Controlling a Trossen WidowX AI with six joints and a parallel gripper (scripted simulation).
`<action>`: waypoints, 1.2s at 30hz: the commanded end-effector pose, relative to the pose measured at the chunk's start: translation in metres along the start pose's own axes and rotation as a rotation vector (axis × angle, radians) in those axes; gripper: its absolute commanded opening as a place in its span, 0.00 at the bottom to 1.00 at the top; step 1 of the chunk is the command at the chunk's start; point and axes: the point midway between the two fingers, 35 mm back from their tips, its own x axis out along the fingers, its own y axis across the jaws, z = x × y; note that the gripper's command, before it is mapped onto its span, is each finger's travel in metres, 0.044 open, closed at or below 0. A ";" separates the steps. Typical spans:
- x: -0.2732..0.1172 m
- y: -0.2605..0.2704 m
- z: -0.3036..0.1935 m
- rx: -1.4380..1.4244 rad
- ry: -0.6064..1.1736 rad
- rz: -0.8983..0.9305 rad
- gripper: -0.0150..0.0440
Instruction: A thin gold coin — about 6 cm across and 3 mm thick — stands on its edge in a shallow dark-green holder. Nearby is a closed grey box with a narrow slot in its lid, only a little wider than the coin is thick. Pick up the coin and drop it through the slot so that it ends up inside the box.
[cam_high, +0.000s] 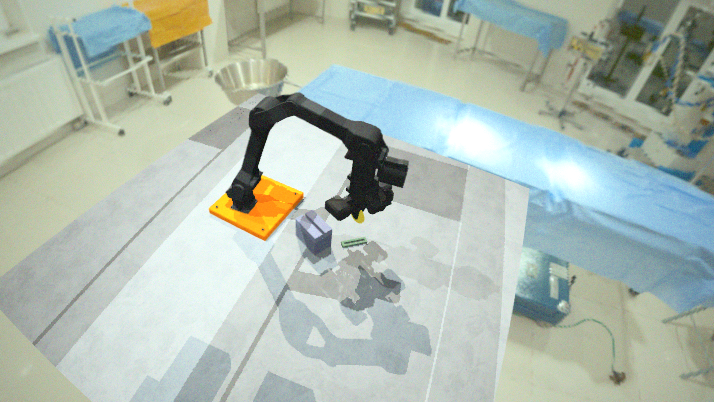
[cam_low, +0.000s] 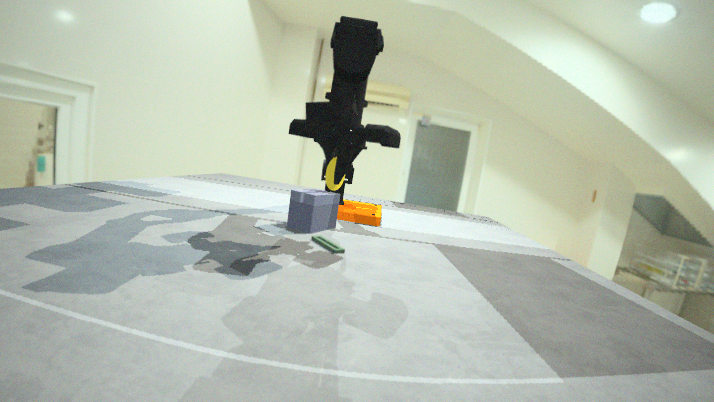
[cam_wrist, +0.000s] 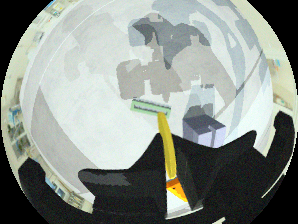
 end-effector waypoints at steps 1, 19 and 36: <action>-0.002 -0.010 -0.006 0.004 -0.004 -0.003 0.25; -0.005 -0.046 -0.035 0.004 -0.002 -0.006 0.25; -0.001 -0.078 -0.065 0.004 0.000 -0.008 0.25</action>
